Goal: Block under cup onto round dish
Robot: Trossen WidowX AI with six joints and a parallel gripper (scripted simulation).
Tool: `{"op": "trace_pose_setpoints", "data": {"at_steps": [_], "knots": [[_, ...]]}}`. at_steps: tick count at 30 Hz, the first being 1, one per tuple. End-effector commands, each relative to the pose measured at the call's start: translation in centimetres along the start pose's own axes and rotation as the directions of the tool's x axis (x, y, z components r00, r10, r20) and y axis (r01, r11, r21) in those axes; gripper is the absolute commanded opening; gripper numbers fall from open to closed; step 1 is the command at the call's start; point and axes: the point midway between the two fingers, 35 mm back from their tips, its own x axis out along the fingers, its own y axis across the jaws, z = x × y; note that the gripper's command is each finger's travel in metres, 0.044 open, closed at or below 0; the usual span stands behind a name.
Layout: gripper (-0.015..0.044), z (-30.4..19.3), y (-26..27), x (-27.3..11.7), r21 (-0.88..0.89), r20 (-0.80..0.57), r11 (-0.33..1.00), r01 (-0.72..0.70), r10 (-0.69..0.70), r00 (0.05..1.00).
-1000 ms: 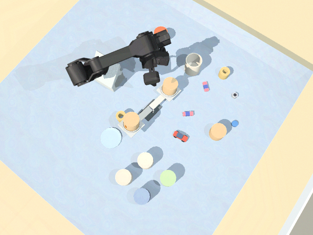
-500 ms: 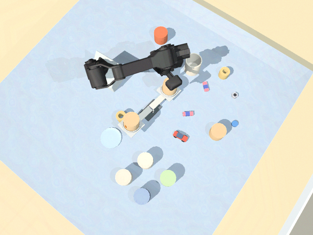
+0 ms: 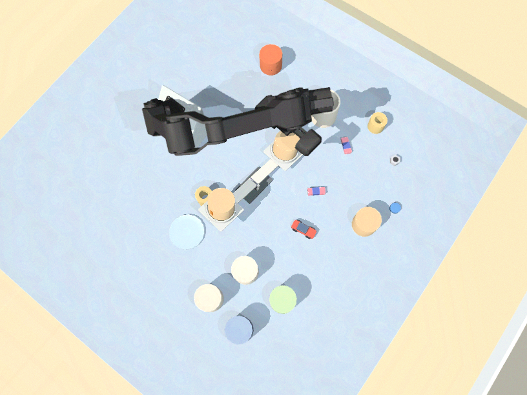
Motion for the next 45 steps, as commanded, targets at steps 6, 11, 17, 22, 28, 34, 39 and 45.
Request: {"op": "trace_pose_setpoints", "data": {"at_steps": [6,11,17,22,28,34,39,45], "knots": [[0.0440,-0.1,0.1,1.4,-0.011,-0.006,1.000,-0.007,0.007,1.000],[0.0440,-0.1,0.1,2.2,-0.011,-0.006,1.000,-0.007,0.007,1.000],[0.0440,-0.1,0.1,3.2,-0.011,-0.006,1.000,-0.007,0.006,1.000],[0.0440,-0.1,0.1,4.0,-0.011,-0.006,1.000,-0.006,0.006,1.000],[0.0440,-0.1,0.1,4.9,-0.011,-0.007,1.000,-0.006,0.006,1.000],[0.0440,-0.2,0.2,5.9,-0.011,-0.008,1.000,-0.006,0.006,1.000],[0.0440,-0.2,0.2,6.7,-0.011,-0.009,1.000,-0.006,0.006,1.000],[0.0361,-0.2,0.2,6.9,-0.011,-0.009,1.000,-0.006,0.006,1.000]]}}
